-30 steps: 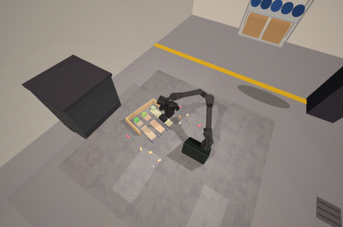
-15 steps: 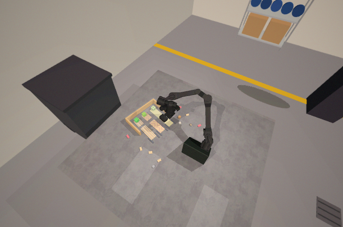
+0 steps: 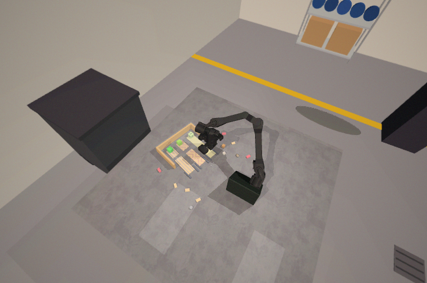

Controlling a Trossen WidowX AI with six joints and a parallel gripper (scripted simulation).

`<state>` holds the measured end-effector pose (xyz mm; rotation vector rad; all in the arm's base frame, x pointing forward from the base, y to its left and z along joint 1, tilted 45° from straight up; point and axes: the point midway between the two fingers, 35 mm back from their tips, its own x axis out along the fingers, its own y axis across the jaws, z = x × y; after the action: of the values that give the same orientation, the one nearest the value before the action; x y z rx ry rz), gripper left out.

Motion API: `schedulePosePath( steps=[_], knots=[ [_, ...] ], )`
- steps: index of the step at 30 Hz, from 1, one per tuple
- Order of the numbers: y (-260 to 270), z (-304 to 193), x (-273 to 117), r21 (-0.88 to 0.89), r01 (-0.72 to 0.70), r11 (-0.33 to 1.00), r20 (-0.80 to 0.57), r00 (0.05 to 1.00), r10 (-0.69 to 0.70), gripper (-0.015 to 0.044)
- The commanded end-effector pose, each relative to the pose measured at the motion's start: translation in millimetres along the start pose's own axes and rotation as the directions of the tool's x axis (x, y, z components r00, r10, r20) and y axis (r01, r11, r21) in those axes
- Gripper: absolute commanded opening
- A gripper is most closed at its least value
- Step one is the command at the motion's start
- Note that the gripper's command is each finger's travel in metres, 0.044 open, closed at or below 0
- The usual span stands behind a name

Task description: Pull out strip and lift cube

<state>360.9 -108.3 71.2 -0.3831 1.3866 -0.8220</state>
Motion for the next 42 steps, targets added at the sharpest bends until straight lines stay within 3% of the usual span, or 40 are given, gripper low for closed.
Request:
schedulePosePath(
  steps=[1,20,42],
  knots=[
    [0.6,-0.4,8.7,-0.005,0.0,1.0,-0.002,1.0,0.0,0.0],
    [1.7,-0.6,39.2,-0.005,0.003,1.0,-0.002,1.0,-0.003,0.0],
    [1.7,-0.7,40.8,-0.005,0.003,1.0,-0.002,1.0,-0.003,0.0]
  ],
)
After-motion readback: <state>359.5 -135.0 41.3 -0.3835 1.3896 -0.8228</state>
